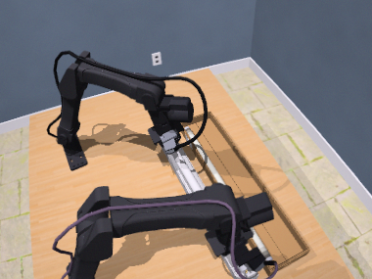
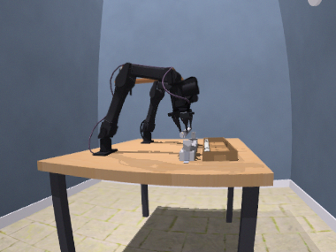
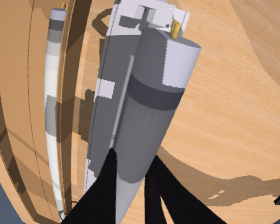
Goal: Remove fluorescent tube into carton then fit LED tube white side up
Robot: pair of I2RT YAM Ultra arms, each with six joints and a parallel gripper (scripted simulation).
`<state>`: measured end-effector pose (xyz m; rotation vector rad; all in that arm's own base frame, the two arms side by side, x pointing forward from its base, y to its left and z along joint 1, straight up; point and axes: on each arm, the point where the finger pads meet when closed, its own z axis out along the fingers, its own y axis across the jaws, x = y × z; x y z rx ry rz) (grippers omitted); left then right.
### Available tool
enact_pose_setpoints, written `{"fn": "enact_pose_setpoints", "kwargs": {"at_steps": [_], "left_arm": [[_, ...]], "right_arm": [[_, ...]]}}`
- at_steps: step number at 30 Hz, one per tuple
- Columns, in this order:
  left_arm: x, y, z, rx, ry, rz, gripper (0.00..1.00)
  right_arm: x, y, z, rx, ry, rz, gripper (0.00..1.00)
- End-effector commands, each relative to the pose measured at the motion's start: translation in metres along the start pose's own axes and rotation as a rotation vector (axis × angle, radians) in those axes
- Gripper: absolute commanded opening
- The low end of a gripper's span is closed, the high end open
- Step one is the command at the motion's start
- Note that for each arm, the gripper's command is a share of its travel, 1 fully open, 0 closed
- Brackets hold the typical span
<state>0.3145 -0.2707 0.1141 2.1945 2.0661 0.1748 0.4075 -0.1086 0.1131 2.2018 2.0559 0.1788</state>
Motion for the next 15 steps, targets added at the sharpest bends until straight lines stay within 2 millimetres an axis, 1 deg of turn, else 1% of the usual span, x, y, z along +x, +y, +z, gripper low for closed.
{"fn": "enact_pose_setpoints", "kwargs": {"at_steps": [1,2,4,5,6,7,8,9,10,11,13,14,15], "left_arm": [[-0.003,0.008,-0.007,0.0,-0.023,0.015,0.11],[-0.004,0.009,-0.011,-0.012,-0.032,0.007,0.11],[-0.004,0.009,-0.011,-0.012,-0.032,0.007,0.11],[-0.005,0.008,-0.007,-0.001,-0.023,0.018,0.11],[-0.002,0.011,-0.004,0.004,-0.019,0.012,0.11],[-0.003,0.012,-0.006,0.0,-0.022,0.014,0.11],[-0.003,0.012,-0.006,-0.003,-0.024,0.011,0.11],[-0.011,0.017,-0.015,-0.043,-0.058,0.013,0.11],[-0.013,0.015,-0.024,-0.053,-0.067,0.018,0.11],[-0.01,0.011,-0.026,-0.041,-0.058,0.022,0.11],[-0.008,0.01,-0.005,-0.001,-0.025,0.021,0.11],[-0.007,0.016,-0.005,-0.017,-0.036,0.011,0.11],[-0.007,0.019,-0.005,-0.022,-0.039,0.008,0.11]], "right_arm": [[0.003,0.011,-0.008,-0.02,-0.016,0.0,0.11],[0.001,0.012,-0.014,-0.04,-0.01,0.004,0.11],[0.001,0.012,-0.014,-0.04,-0.01,0.004,0.11],[0.0,0.012,-0.007,-0.021,-0.01,0.008,0.11],[0.003,0.013,-0.004,-0.013,-0.014,-0.001,0.11],[0.004,0.014,-0.005,-0.018,-0.01,0.0,0.11],[0.006,0.016,-0.011,-0.036,0.0,-0.001,0.11],[0.007,0.017,-0.019,-0.054,0.001,-0.003,0.11],[0.005,0.018,-0.026,-0.075,-0.004,0.001,0.11],[0.004,0.019,-0.029,-0.082,-0.005,0.003,0.11],[0.006,0.017,-0.015,-0.047,0.002,-0.001,0.11],[0.007,0.015,-0.005,-0.022,0.006,-0.002,0.11],[0.007,0.016,-0.004,-0.019,0.005,-0.001,0.11]]}}
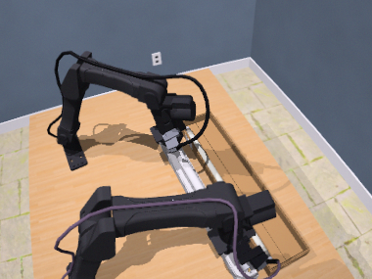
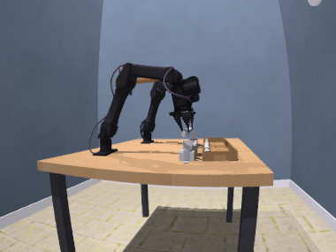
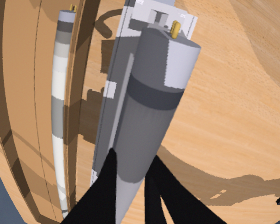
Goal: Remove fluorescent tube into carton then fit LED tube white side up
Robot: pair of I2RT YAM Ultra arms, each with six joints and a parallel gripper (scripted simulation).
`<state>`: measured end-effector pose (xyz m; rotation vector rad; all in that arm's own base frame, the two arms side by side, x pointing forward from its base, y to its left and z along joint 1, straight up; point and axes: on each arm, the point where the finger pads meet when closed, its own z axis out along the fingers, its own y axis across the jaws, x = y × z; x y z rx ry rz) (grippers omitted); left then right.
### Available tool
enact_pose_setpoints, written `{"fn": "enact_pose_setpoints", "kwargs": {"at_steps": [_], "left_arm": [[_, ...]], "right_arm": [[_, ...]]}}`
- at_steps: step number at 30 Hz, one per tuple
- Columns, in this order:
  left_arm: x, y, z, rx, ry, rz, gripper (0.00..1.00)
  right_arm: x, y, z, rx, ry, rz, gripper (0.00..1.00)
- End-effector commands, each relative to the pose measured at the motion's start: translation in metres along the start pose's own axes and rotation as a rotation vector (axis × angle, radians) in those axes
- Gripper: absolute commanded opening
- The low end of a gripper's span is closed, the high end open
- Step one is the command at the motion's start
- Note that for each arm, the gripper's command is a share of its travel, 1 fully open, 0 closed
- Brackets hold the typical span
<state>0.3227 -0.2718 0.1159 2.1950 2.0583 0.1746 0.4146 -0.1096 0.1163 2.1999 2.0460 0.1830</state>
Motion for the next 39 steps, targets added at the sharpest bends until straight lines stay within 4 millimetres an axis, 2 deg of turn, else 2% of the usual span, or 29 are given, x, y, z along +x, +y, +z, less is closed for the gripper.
{"fn": "enact_pose_setpoints", "kwargs": {"at_steps": [1,6,8,13,15,16,19,20,23,24,25,26,27,28,31,37,38,39], "left_arm": [[-0.006,0.01,-0.008,-0.018,-0.035,0.006,0.11],[-0.01,0.007,-0.012,-0.023,-0.042,0.018,0.11],[-0.002,0.009,-0.003,0.006,-0.018,0.013,0.11],[-0.003,0.014,-0.007,-0.001,-0.025,0.017,0.11],[-0.004,0.014,-0.009,-0.005,-0.029,0.021,0.11],[-0.002,0.015,-0.003,0.005,-0.02,0.015,0.11],[-0.005,0.014,-0.008,-0.004,-0.029,0.022,0.11],[-0.009,0.016,-0.022,-0.038,-0.056,0.026,0.11],[-0.01,0.015,-0.019,-0.028,-0.048,0.027,0.11],[-0.011,0.02,-0.013,-0.041,-0.057,0.02,0.11],[-0.015,0.023,-0.025,-0.07,-0.08,0.022,0.11],[-0.015,0.023,-0.024,-0.068,-0.078,0.023,0.11],[-0.01,0.013,-0.003,0.0,-0.027,0.031,0.11],[-0.015,0.019,-0.004,-0.026,-0.047,0.028,0.11],[-0.013,0.016,-0.007,-0.027,-0.049,0.028,0.11],[-0.004,0.005,0.011,0.025,-0.012,0.03,0.11],[-0.007,0.011,0.003,0.007,-0.024,0.027,0.11],[-0.007,0.011,0.003,0.007,-0.024,0.027,0.11]], "right_arm": [[0.007,0.009,-0.007,-0.021,0.003,-0.005,0.11],[0.004,0.011,-0.013,-0.039,-0.003,0.003,0.11],[0.005,0.011,-0.002,-0.008,-0.008,-0.001,0.11],[0.001,0.015,-0.009,-0.025,-0.017,0.009,0.11],[0.004,0.016,-0.006,-0.02,-0.015,0.003,0.11],[0.005,0.016,-0.001,-0.008,-0.013,0.002,0.11],[0.008,0.018,-0.009,-0.032,0.002,0.001,0.11],[0.007,0.021,-0.022,-0.065,-0.005,0.001,0.11],[0.006,0.021,-0.022,-0.064,-0.004,0.004,0.11],[0.001,0.022,-0.015,-0.064,-0.01,0.007,0.11],[0.006,0.026,-0.026,-0.092,-0.009,0.001,0.11],[0.006,0.026,-0.026,-0.09,-0.008,0.001,0.11],[0.005,0.02,-0.025,-0.065,-0.011,0.005,0.11],[0.006,0.021,-0.025,-0.071,-0.008,0.003,0.11],[0.007,0.021,-0.025,-0.07,-0.008,0.002,0.11],[0.007,0.02,-0.024,-0.066,-0.01,0.0,0.11],[0.008,0.02,-0.024,-0.066,-0.009,-0.001,0.11],[0.008,0.02,-0.024,-0.066,-0.009,-0.001,0.11]]}}
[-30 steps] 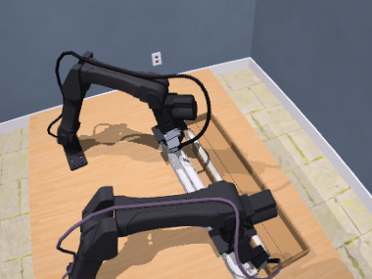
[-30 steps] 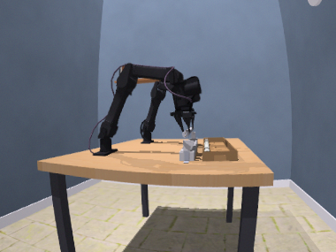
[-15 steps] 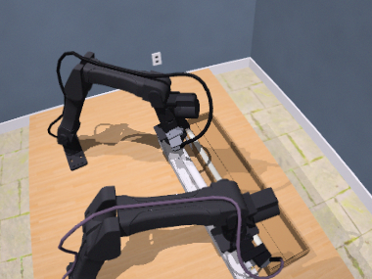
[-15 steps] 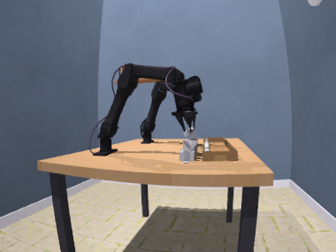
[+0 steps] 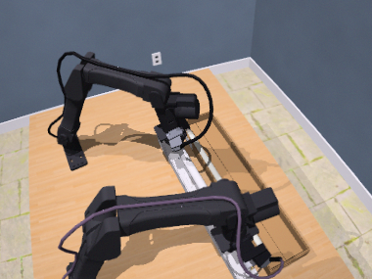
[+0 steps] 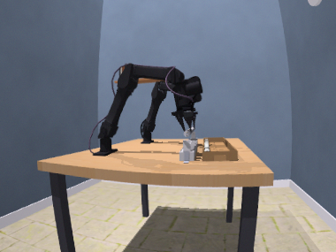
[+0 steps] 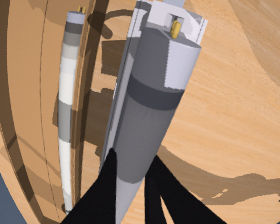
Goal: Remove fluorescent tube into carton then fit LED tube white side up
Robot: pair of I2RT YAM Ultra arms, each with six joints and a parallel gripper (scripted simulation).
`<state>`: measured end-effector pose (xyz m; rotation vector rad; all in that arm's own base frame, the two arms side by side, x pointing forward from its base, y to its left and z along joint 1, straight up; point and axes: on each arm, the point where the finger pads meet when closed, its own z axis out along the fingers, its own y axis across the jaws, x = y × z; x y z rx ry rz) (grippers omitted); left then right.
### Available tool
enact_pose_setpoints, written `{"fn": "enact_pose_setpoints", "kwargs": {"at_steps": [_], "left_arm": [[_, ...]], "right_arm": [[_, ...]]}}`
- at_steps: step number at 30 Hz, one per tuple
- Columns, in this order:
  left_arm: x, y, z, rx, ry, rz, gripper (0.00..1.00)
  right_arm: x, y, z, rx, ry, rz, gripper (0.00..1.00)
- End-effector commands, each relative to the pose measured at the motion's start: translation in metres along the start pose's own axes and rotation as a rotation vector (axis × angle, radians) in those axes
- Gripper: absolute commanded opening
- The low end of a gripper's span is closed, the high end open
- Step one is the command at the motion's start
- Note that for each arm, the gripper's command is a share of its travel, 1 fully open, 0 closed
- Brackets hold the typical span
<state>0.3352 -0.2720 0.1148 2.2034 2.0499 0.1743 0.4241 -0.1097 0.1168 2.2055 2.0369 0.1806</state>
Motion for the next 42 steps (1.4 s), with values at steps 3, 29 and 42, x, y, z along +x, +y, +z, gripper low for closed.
{"fn": "enact_pose_setpoints", "kwargs": {"at_steps": [3,29,42], "left_arm": [[-0.009,0.005,-0.025,-0.037,-0.058,0.013,0.11],[-0.008,0.003,-0.011,-0.026,-0.05,0.011,0.11],[-0.008,0.0,-0.001,-0.012,-0.038,0.016,0.11]], "right_arm": [[0.003,0.011,-0.021,-0.07,0.004,0.005,0.11],[0.006,0.01,-0.017,-0.063,0.006,0.0,0.11],[0.005,0.005,-0.005,-0.036,0.002,-0.004,0.11]]}}
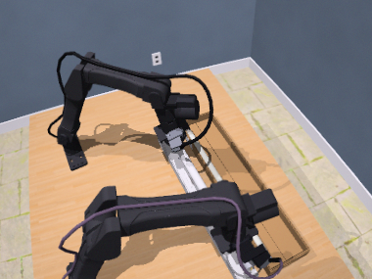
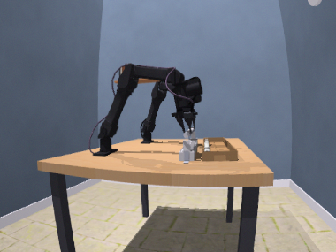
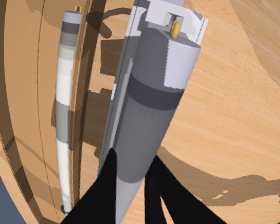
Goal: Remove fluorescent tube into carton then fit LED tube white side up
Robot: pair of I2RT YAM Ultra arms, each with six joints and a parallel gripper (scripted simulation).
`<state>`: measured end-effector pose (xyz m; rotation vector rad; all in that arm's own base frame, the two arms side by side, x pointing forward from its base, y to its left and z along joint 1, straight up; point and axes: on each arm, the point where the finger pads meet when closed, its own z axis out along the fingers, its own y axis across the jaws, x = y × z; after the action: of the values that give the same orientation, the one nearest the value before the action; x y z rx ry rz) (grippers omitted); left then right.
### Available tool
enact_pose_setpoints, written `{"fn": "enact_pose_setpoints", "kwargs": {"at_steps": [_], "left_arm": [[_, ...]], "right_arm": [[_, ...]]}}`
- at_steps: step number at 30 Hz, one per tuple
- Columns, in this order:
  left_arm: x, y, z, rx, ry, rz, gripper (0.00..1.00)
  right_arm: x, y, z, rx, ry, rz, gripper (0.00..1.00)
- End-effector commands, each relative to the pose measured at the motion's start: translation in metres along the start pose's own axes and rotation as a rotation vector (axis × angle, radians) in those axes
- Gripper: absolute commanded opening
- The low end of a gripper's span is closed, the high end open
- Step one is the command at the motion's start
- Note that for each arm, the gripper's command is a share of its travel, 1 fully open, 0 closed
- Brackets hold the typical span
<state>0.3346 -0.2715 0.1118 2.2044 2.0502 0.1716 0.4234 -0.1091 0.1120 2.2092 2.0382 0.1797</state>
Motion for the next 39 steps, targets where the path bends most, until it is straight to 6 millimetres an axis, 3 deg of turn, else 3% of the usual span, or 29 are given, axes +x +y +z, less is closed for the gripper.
{"fn": "enact_pose_setpoints", "kwargs": {"at_steps": [1,2,4,5,7,8,10,12,16,17,19,22,23,27,29,31,37,39], "left_arm": [[-0.006,-0.004,0.002,0.003,-0.025,0.019,0.11],[-0.01,0.002,-0.004,-0.018,-0.04,0.017,0.11],[-0.006,-0.004,0.002,0.0,-0.026,0.019,0.11],[-0.01,0.002,-0.004,-0.018,-0.04,0.018,0.11],[-0.006,-0.005,0.003,0.0,-0.026,0.02,0.11],[-0.01,0.002,-0.007,-0.021,-0.043,0.018,0.11],[-0.01,0.002,-0.007,-0.021,-0.043,0.018,0.11],[-0.009,-0.002,0.0,-0.013,-0.035,0.02,0.11],[-0.006,-0.004,0.001,-0.01,-0.032,0.018,0.11],[-0.01,0.002,-0.002,-0.025,-0.043,0.016,0.11],[-0.007,-0.005,0.01,0.004,-0.021,0.021,0.11],[-0.008,-0.002,0.002,-0.017,-0.035,0.018,0.11],[-0.01,0.001,-0.005,-0.034,-0.048,0.016,0.11],[-0.011,0.003,-0.009,-0.042,-0.055,0.016,0.11],[-0.006,-0.005,0.006,-0.006,-0.026,0.018,0.11],[-0.012,0.004,-0.003,-0.037,-0.049,0.014,0.11],[-0.011,0.002,0.0,-0.029,-0.042,0.013,0.11],[-0.01,0.0,0.002,-0.024,-0.038,0.013,0.11]], "right_arm": [[0.005,0.004,-0.004,-0.025,0.001,-0.006,0.11],[0.004,0.008,-0.008,-0.041,-0.001,-0.007,0.11],[0.005,0.0,-0.001,-0.015,0.001,-0.006,0.11],[0.004,0.007,-0.005,-0.034,-0.002,-0.008,0.11],[0.003,0.006,-0.005,-0.034,-0.004,-0.009,0.11],[0.004,0.009,-0.008,-0.045,-0.003,-0.008,0.11],[0.004,0.009,-0.008,-0.045,-0.003,-0.008,0.11],[0.004,0.0,0.002,-0.013,0.0,-0.009,0.11],[0.004,0.01,-0.004,-0.047,0.0,-0.012,0.11],[0.005,0.005,0.001,-0.03,0.006,-0.013,0.11],[0.004,0.004,0.004,-0.023,0.006,-0.012,0.11],[0.004,0.008,0.002,-0.036,0.003,-0.015,0.11],[0.005,0.0,0.01,-0.008,0.011,-0.014,0.11],[0.003,0.011,-0.001,-0.046,0.003,-0.014,0.11],[0.004,0.01,-0.012,-0.068,0.0,-0.016,0.11],[0.005,0.004,-0.006,-0.049,0.004,-0.013,0.11],[0.005,0.003,-0.005,-0.045,0.006,-0.015,0.11],[0.004,0.012,-0.014,-0.077,0.0,-0.016,0.11]]}}
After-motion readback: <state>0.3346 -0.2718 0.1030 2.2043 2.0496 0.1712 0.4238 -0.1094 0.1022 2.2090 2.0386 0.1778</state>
